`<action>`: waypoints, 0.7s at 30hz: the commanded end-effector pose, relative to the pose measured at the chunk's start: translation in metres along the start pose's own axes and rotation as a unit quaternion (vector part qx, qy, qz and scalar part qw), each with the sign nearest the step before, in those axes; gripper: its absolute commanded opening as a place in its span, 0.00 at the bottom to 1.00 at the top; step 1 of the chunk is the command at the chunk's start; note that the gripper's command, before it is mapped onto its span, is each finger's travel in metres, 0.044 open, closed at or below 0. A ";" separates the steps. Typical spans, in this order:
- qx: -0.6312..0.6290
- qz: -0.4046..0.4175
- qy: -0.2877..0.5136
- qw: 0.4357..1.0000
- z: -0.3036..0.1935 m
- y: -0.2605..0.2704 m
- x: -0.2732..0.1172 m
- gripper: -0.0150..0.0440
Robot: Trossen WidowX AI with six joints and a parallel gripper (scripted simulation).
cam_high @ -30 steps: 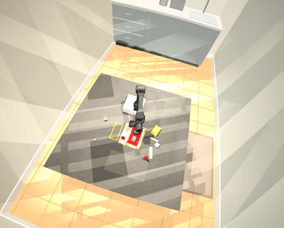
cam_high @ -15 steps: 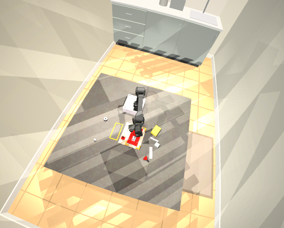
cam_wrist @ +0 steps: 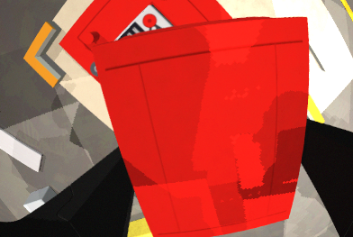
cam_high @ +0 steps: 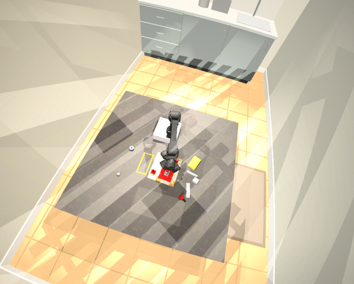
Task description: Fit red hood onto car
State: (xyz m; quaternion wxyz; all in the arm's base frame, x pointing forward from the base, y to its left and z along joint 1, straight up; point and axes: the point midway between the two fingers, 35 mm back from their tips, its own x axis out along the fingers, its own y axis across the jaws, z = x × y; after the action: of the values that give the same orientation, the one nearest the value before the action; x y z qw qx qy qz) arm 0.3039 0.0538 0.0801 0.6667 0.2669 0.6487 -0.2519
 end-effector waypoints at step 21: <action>-0.300 0.004 -0.002 0.954 0.032 0.024 -0.001 0.25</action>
State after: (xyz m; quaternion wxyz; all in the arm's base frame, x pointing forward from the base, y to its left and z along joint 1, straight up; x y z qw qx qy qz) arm 0.3379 0.0498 0.0810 0.7148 0.0822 0.6909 -0.0710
